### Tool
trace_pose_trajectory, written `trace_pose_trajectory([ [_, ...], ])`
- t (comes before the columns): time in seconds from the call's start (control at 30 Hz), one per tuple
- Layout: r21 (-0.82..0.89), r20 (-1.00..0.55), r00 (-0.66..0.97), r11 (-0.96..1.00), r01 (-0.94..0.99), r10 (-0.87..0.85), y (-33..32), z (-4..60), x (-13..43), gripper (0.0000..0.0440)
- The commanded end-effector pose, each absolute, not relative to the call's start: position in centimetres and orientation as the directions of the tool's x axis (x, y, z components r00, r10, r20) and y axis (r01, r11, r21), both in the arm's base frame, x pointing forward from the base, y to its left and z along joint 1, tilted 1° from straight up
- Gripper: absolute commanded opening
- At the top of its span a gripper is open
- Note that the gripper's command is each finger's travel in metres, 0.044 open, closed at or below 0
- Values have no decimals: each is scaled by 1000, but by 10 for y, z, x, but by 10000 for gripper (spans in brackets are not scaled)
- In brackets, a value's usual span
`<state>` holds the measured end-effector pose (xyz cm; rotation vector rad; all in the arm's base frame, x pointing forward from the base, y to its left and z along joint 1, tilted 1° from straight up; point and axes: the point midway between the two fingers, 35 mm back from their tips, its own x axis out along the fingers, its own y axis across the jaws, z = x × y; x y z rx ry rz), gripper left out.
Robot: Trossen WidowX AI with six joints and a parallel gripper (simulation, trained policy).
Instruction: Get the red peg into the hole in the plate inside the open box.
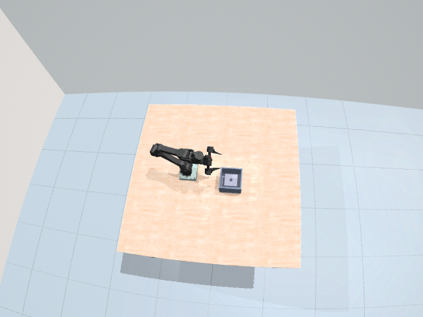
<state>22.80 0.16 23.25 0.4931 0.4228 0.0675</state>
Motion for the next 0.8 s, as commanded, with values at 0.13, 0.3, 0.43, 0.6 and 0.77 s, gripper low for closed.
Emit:
trace_pose_trajectory([
  [0.13, 573, -504, 843, 804, 162, 189, 16, 218, 225, 440],
  [0.3, 606, -603, 771, 746, 275, 205, 28, 203, 221, 440],
  [0.43, 604, -681, 702, 704, 374, 211, 38, 191, 215, 440],
  [0.6, 564, -773, 601, 656, 502, 205, 49, 175, 207, 440],
  [0.77, 485, -855, 486, 614, 622, 182, 61, 158, 198, 440],
])
